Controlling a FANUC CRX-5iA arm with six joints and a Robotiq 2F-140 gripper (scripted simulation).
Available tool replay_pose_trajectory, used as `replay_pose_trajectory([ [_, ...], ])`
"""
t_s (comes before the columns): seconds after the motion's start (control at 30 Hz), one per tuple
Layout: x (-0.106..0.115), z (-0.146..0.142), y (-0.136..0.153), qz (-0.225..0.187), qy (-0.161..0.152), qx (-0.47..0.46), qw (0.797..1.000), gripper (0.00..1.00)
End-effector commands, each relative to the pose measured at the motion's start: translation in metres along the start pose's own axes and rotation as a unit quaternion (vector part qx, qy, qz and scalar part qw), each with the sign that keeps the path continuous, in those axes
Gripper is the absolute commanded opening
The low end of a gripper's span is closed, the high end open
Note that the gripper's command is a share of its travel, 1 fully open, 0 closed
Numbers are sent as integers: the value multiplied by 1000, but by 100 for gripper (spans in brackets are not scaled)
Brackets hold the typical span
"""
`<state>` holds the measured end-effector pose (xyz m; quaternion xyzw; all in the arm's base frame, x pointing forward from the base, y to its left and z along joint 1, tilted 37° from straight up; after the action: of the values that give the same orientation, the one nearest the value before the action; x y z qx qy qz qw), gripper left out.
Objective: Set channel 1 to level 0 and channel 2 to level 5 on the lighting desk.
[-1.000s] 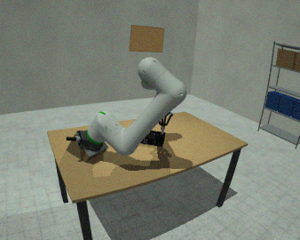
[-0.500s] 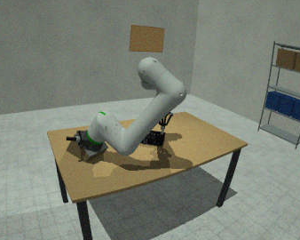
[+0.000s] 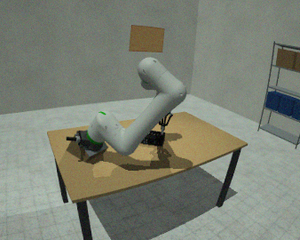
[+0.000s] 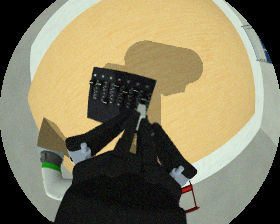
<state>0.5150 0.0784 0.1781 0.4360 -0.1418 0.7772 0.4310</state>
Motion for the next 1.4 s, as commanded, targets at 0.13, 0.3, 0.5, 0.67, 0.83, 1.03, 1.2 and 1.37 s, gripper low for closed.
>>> replay_pose_trajectory([
  [0.13,-5,0,0,0,0,0,1000,0],
  [0.3,-7,0,0,0,0,0,1000,0],
  [0.5,-9,0,0,0,0,0,1000,0],
  [0.67,-9,0,0,0,0,0,1000,0],
  [0.83,-9,0,0,0,0,0,1000,0],
  [1.03,-9,0,0,0,0,0,1000,0],
  [1.2,-9,0,-1,0,0,0,1000,0],
  [1.37,-9,0,-1,0,0,0,1000,0],
])
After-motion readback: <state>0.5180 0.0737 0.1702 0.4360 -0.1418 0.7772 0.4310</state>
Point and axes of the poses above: the point where the finger pads meet when closed, its own x axis back along the fingers, its own z axis across the jaws, y = z × x, the point moved 7 cm from there along x, back along the fingers, and after that the axes turned 8 degrees about -x, right-handed, at the moved point
